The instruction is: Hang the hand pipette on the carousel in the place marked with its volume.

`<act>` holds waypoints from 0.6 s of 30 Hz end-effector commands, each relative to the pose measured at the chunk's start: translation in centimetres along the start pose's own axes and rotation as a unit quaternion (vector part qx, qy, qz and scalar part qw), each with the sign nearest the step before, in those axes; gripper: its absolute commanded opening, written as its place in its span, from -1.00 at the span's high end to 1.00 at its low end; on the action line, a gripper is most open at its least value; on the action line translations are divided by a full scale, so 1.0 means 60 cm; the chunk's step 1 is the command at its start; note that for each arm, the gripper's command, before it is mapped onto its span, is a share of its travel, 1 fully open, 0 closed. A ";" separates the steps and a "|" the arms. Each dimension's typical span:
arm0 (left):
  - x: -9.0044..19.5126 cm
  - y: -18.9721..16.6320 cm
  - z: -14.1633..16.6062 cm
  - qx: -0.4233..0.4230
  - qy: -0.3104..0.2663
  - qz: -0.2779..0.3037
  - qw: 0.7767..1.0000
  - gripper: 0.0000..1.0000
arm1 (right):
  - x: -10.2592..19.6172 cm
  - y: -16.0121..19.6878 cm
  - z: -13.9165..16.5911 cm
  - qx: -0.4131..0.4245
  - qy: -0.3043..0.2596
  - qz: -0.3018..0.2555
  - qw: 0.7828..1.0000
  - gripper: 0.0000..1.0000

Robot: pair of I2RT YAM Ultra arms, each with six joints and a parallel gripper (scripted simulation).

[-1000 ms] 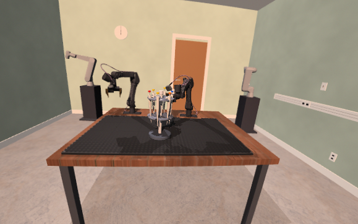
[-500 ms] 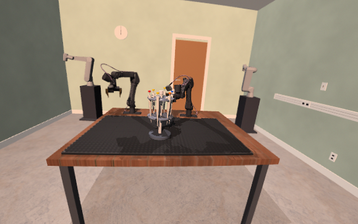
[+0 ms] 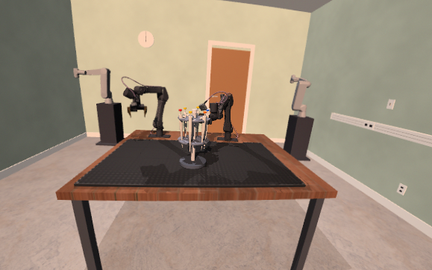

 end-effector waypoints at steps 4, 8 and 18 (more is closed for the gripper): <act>-0.017 0.011 -0.026 0.000 -0.017 0.002 1.000 0.77 | 0.005 -0.007 -0.007 0.007 -0.012 0.005 1.000 -1.00; -0.006 0.000 -0.059 -0.006 -0.046 0.009 0.999 0.77 | 0.005 -0.007 -0.007 0.007 -0.012 0.005 1.000 -1.00; -0.009 0.003 -0.051 -0.005 -0.038 0.007 0.999 0.77 | 0.005 -0.007 -0.007 0.007 -0.012 0.005 1.000 -1.00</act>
Point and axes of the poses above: on each arm, the point where the finger pads meet when closed, its own x axis back along the fingers, its own y axis across the jaws, z = x × y, the point moved 9 cm from there along x, back along the fingers, and after that the axes turned 10 degrees about x, right-handed, at the moved point
